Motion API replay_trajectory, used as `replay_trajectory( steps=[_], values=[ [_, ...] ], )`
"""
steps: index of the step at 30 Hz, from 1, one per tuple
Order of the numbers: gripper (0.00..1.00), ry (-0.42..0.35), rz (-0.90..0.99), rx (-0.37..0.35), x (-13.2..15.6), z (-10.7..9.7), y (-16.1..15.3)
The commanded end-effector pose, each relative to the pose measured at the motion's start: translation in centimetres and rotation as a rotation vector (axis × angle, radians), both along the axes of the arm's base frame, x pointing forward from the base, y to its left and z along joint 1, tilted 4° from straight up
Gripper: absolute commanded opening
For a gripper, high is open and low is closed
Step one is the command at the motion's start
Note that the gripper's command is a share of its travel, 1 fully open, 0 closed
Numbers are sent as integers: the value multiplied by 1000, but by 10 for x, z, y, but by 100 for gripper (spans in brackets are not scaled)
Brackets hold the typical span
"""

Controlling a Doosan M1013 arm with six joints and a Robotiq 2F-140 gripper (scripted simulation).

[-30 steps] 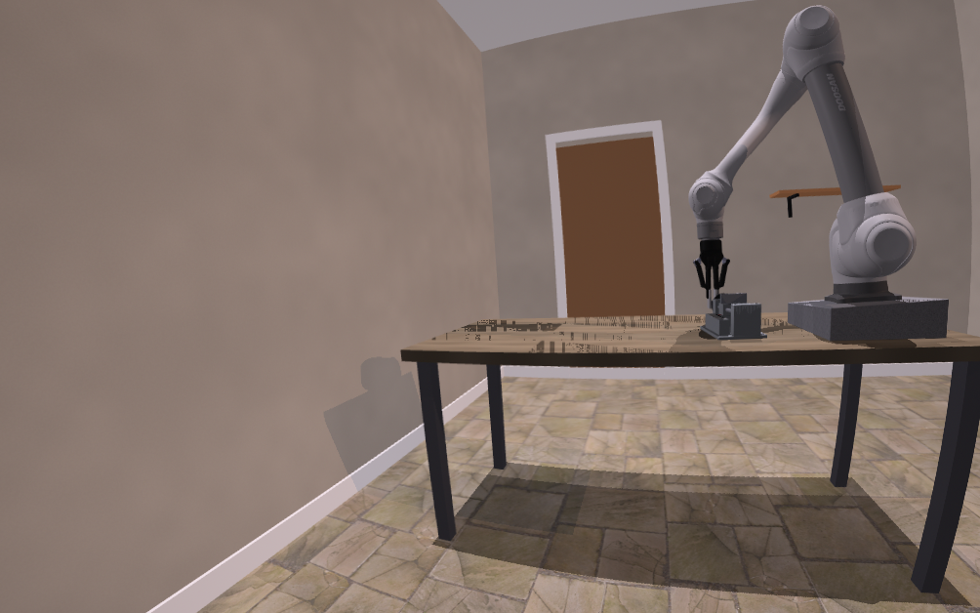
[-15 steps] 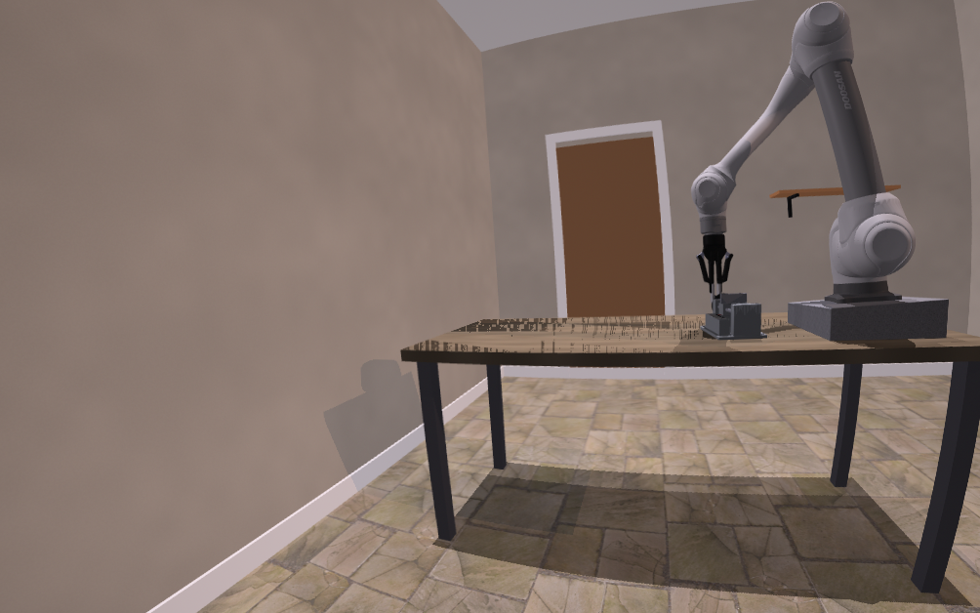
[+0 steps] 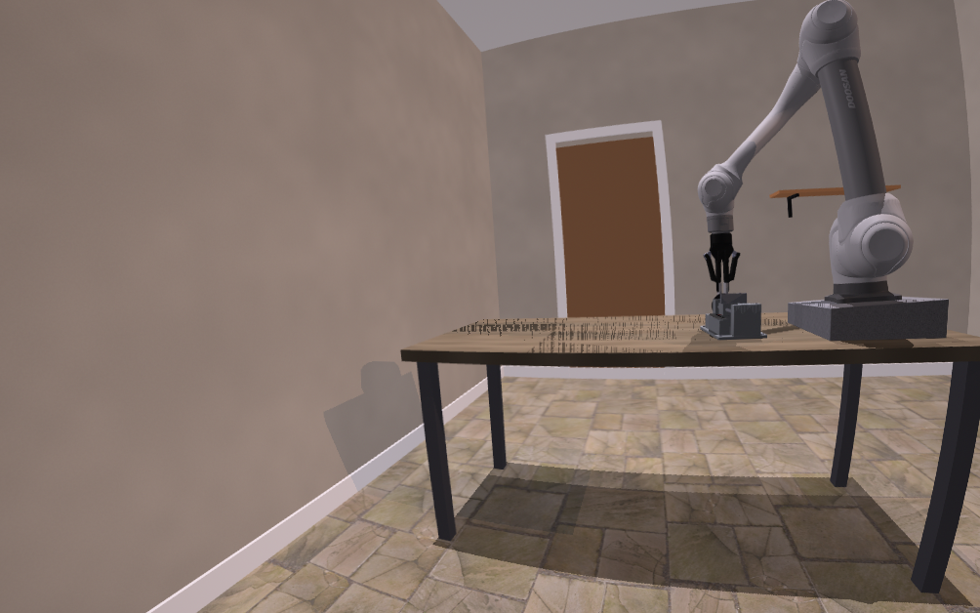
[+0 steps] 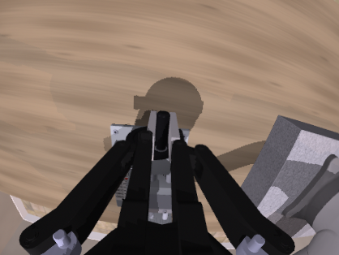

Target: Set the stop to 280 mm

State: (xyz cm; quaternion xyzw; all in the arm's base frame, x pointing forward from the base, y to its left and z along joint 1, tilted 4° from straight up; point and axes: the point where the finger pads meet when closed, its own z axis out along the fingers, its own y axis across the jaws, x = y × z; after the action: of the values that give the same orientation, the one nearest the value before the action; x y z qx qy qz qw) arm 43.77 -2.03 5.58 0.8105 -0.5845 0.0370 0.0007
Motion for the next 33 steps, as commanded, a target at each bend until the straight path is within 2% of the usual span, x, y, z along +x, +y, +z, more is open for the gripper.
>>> replay_trajectory(
  steps=[1,18,33],
  values=[
    [4,1,1,-1,-9,-6,-3],
    [4,1,1,-1,-15,-34,-7],
    [4,1,1,-1,-6,-47,-5]
  ],
)
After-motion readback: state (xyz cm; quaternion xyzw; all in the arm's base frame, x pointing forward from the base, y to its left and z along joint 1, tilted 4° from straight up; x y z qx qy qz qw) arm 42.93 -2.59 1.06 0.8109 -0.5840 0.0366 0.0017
